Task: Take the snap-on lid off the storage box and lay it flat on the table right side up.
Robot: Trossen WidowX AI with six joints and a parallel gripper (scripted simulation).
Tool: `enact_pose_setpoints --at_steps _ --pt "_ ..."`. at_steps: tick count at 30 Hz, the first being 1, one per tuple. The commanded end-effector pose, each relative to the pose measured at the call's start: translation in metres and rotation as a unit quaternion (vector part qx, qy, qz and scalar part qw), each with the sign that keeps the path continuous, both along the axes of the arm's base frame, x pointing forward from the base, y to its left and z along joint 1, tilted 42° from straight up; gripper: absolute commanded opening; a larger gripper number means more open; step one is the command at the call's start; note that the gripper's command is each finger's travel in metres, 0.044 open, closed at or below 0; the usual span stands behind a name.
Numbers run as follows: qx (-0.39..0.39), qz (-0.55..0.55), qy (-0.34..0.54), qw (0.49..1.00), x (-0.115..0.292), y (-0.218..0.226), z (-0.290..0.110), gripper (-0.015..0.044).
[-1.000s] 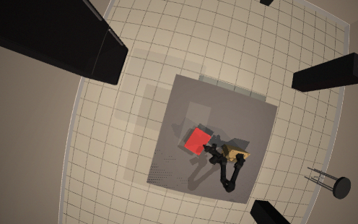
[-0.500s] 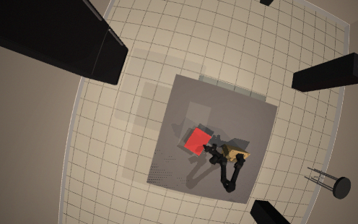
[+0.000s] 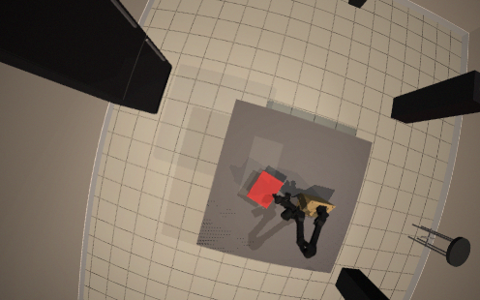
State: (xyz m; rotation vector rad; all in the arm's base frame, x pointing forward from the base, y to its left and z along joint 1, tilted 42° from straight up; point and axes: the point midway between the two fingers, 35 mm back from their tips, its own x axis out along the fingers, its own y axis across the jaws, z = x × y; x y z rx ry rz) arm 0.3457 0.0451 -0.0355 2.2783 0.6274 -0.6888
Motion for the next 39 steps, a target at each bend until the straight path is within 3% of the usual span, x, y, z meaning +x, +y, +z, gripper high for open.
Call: enact_pose_setpoints --at_steps 1,39 --pt "-0.002 -0.001 -0.002 1.0 -0.0005 -0.0021 0.0016 0.0" --pt "-0.001 -0.002 -0.002 1.0 0.0005 -0.0054 0.0048 0.0"
